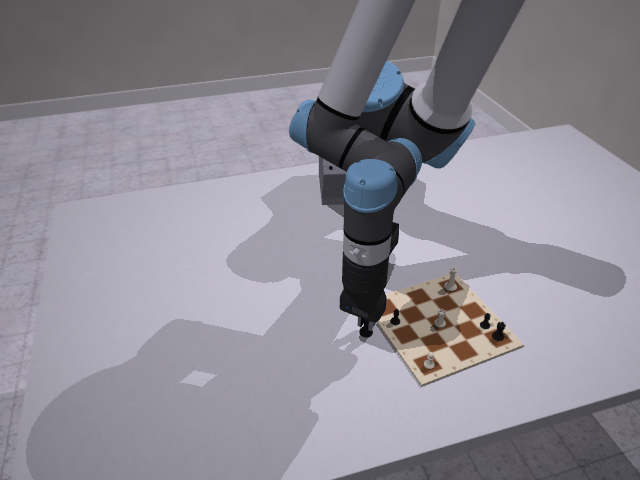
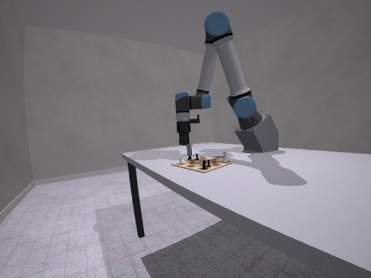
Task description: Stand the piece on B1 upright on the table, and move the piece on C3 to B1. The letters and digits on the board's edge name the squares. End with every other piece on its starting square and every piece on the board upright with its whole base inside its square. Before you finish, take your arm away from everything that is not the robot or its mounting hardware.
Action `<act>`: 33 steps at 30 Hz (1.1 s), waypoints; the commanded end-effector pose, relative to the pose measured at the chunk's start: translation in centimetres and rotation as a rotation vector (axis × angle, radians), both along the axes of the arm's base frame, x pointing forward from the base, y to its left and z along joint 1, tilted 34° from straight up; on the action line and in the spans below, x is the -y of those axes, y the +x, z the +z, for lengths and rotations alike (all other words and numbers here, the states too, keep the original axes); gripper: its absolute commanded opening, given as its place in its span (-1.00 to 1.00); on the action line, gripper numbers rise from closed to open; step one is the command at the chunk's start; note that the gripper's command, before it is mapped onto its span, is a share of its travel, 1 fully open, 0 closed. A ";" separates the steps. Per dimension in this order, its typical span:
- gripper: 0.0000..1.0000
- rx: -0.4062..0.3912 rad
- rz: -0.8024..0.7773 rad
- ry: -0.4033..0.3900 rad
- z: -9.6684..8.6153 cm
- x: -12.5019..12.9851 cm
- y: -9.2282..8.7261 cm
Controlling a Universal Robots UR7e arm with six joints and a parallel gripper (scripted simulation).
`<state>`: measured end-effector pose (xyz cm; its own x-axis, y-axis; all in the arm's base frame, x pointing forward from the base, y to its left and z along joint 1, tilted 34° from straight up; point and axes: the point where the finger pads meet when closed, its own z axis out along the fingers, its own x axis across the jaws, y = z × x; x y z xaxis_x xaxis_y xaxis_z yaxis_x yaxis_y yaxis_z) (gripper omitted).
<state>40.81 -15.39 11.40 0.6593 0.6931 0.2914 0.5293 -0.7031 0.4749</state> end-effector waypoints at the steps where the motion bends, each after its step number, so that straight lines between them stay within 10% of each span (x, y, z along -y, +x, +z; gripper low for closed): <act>1: -0.05 0.001 0.001 -0.002 0.1 0.0 0.1; 5: -0.05 0.001 0.001 -0.002 0.1 0.0 0.1; 9: 0.58 0.001 0.001 -0.002 0.1 0.0 0.1; 33: 0.58 0.003 -0.001 -0.004 1.3 0.0 -0.6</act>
<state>40.58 -15.26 11.75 0.6593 0.6934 0.2907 0.5298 -0.7028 0.4747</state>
